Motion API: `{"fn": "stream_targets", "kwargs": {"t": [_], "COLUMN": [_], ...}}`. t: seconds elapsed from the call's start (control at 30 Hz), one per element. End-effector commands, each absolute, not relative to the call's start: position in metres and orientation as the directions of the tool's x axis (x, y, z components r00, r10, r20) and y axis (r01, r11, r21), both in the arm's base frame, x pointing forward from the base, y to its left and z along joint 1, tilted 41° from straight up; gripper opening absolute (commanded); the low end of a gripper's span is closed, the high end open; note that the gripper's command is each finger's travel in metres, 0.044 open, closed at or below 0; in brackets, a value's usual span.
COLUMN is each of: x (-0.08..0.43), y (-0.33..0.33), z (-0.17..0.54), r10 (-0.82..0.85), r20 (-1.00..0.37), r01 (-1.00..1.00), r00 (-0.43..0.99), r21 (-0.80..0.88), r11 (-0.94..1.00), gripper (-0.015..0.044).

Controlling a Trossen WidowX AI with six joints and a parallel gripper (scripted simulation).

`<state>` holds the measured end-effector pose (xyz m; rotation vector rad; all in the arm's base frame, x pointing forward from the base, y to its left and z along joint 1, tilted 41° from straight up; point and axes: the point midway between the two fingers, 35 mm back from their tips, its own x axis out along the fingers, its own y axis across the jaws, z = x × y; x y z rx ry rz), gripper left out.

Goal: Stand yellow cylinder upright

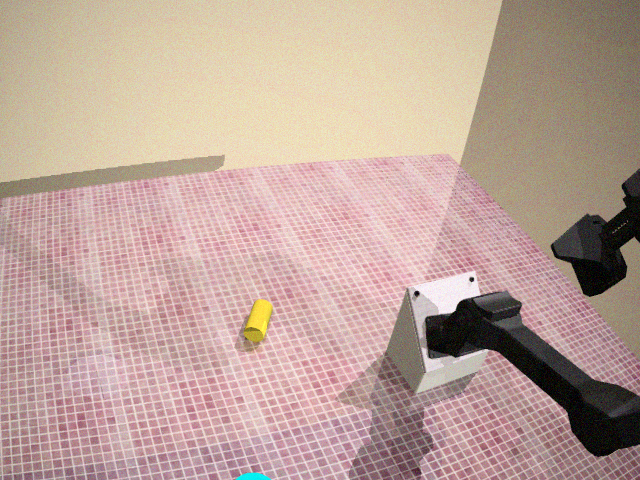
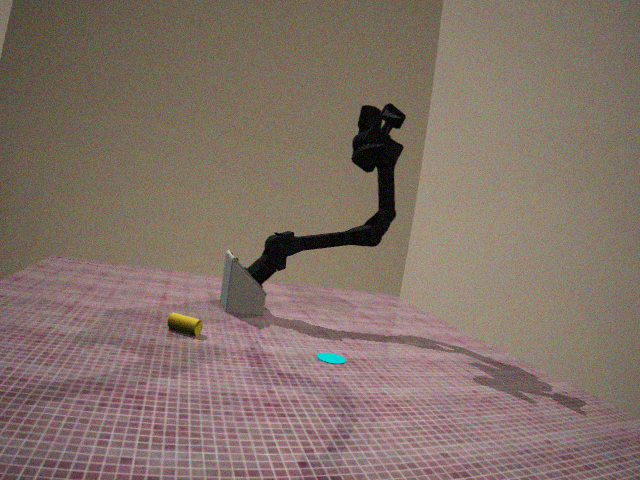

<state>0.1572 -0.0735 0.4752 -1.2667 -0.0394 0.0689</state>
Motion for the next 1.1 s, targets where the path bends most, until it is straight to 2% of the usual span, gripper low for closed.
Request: {"fn": "stream_targets", "kwargs": {"t": [0.0,0.1,0.37,0.6,0.83,1.07], "x": [0.158,0.165,0.199,0.234,0.266,0.286], "y": [-0.074,-0.083,-0.164,-0.208,-0.225,-0.217], "z": [0.475,0.468,0.406,0.328,0.238,0.143], "r10": [0.076,0.103,0.121,0.192,0.305,0.438], "r20": [-0.010,-0.039,-0.200,-0.372,-0.543,-0.683], "r01": [-0.033,-0.069,-0.233,-0.407,-0.586,-0.743], "r00": [0.997,0.994,0.972,0.908,0.782,0.584], "r21": [-0.954,-0.950,-0.835,-0.678,-0.474,-0.234], "r11": [0.298,0.303,0.498,0.612,0.657,0.627], "gripper": [0.0374,0.0309,0.0309,0.0309,0.0309,0.0309]}}
